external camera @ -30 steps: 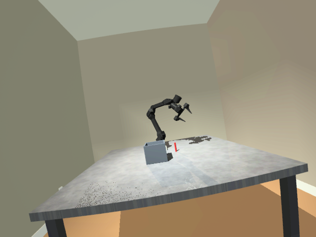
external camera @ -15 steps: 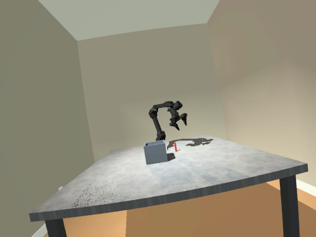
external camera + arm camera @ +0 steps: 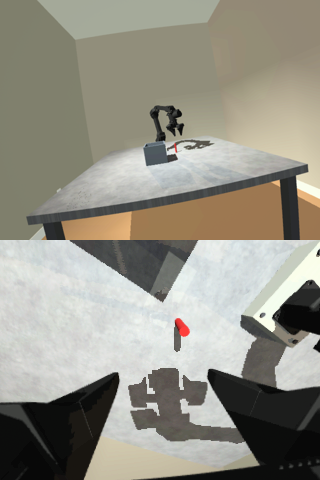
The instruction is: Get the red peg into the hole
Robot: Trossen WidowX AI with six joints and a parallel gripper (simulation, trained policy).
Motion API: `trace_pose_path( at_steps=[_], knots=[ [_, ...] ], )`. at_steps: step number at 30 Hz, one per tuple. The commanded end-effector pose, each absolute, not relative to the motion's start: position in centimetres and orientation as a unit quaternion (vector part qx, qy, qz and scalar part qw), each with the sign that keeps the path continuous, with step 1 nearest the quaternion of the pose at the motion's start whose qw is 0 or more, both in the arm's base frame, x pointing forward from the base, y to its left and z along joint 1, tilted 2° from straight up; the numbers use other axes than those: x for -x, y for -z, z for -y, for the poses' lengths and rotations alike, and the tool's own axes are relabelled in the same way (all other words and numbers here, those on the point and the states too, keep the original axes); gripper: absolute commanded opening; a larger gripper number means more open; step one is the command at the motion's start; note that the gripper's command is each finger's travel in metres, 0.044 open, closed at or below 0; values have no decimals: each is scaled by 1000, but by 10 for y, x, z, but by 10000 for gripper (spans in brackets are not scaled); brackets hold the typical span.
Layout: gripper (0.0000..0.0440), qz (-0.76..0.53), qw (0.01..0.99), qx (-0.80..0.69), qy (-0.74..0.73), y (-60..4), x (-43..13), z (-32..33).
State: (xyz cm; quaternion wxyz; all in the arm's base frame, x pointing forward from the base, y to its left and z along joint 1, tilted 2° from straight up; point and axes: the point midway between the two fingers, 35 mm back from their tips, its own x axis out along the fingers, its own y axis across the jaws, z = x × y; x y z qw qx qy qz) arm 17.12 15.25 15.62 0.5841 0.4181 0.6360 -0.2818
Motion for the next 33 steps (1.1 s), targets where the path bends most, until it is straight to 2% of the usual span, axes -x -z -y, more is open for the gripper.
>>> trace_pose_path(
  at_steps=[1, 28, 31, 33],
  knots=[
    [440, -644, 562, -410, 319, -141, -163, -145],
    [438, -631, 521, -402, 411, -55, -151, -122],
    [418, -626, 521, -405, 415, -48, -152, -121],
    [378, -624, 522, -408, 414, -44, -153, -122]
  ],
)
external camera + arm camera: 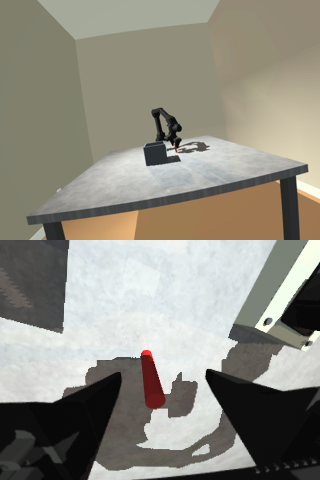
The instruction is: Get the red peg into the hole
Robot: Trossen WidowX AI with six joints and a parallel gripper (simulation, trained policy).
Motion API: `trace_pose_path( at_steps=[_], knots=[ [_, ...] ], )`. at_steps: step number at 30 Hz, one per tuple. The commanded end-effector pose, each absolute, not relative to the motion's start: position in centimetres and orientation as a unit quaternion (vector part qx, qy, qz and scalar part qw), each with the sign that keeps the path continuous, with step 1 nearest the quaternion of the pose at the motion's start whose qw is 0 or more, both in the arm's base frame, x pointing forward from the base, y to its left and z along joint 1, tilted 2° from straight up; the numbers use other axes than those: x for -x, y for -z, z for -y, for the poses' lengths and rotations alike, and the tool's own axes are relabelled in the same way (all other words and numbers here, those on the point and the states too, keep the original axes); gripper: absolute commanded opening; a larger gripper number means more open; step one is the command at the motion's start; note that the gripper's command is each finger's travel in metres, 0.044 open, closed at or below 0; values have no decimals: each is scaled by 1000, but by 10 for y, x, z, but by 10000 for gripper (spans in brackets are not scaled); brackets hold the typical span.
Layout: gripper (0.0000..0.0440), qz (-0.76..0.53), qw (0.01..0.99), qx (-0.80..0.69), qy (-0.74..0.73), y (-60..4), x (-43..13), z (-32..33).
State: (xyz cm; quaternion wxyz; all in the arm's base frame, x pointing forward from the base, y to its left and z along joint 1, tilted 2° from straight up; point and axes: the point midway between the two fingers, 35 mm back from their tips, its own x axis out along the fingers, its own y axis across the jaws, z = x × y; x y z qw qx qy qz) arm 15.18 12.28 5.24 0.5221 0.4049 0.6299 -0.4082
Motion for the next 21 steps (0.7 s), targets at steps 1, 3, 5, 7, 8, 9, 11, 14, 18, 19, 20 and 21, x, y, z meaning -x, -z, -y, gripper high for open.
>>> trace_pose_path(
  at_steps=[1, 3, 5, 7, 8, 9, 11, 14, 18, 19, 20, 21],
  knots=[
    [352, -623, 523, -409, 413, -42, -154, -122],
    [299, -622, 524, -410, 412, -39, -156, -123],
    [247, -622, 525, -410, 411, -37, -159, -123],
    [195, -622, 527, -410, 410, -36, -161, -124],
    [169, -622, 528, -410, 408, -35, -162, -125],
    [143, -623, 529, -410, 406, -35, -163, -125],
    [96, -625, 530, -408, 403, -34, -165, -126],
    [18, -628, 533, -408, 394, -35, -168, -129],
    [0, -630, 533, -420, 379, -43, -173, -134],
    [0, -629, 532, -425, 375, -46, -175, -135],
    [0, -628, 531, -431, 371, -49, -176, -137],
    [0, -628, 531, -436, 366, -52, -178, -138]
  ],
)
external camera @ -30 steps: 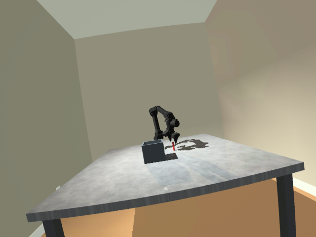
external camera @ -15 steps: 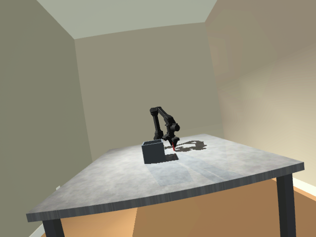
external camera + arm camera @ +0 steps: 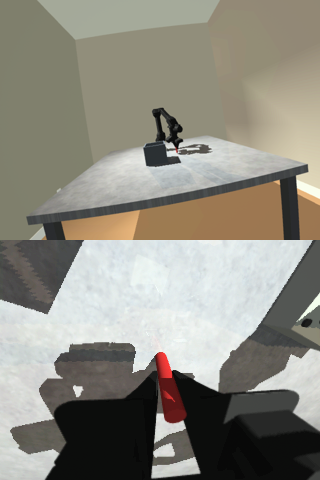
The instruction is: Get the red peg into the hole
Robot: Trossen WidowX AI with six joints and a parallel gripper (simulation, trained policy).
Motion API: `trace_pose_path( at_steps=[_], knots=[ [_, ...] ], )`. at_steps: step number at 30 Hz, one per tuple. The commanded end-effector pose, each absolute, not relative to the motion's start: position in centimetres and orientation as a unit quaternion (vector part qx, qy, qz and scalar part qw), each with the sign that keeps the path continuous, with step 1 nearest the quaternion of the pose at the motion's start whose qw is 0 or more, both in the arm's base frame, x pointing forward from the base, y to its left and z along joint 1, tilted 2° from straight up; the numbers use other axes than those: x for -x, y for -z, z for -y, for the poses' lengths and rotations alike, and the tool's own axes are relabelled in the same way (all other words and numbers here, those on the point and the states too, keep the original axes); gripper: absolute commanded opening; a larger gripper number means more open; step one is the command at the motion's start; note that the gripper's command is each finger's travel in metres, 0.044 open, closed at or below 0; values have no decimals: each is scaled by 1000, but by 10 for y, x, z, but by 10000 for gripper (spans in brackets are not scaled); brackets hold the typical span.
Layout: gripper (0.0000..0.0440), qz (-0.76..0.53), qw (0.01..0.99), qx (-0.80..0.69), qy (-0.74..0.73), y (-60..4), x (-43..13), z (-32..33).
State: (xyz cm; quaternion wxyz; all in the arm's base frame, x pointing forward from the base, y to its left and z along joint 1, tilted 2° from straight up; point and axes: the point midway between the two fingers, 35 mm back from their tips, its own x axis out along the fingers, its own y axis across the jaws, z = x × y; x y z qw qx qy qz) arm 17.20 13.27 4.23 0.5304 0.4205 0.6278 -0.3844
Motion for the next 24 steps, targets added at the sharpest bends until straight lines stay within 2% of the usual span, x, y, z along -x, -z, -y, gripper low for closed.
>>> trace_pose_path(
  at_steps=[1, 24],
  knots=[
    [0, -627, 530, -442, 361, -55, -179, -139],
    [0, -575, 579, -513, 267, -154, -216, -126]
  ],
)
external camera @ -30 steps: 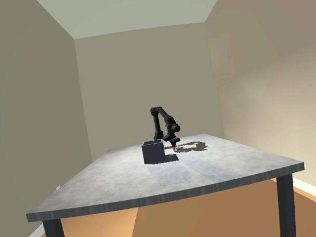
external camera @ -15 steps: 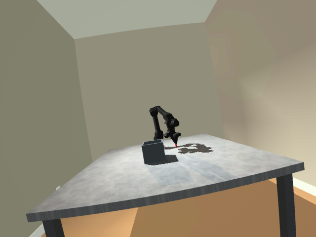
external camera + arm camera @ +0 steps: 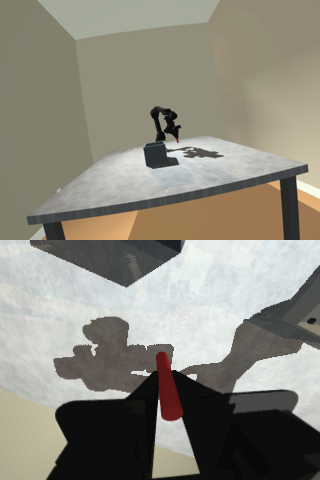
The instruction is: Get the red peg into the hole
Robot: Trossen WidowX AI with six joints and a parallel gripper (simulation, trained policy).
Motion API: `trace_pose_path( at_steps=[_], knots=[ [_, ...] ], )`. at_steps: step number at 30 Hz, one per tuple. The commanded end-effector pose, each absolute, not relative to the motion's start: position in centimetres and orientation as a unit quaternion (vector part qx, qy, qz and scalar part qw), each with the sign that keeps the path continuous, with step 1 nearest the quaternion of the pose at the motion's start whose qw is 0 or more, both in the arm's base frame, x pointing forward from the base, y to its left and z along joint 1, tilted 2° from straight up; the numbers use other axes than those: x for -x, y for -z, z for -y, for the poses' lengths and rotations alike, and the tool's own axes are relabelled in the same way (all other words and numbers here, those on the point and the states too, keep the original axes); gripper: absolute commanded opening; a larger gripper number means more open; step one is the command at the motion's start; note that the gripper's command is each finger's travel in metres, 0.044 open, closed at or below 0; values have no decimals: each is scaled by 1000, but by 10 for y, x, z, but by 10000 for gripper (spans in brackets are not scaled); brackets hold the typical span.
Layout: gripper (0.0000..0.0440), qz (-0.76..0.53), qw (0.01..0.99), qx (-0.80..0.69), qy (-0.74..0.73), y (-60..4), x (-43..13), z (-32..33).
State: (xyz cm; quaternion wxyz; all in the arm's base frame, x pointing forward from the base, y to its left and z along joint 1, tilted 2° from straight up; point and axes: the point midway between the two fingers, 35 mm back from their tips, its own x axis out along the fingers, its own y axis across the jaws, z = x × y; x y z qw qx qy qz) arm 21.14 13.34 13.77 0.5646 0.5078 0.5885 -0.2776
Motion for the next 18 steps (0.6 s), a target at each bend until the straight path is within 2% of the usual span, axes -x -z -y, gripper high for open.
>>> trace_pose_path(
  at_steps=[1, 18],
  knots=[
    [0, -570, 583, -515, 265, -159, -218, -123],
    [0, -494, 634, -518, 293, -209, -246, -59]
  ],
)
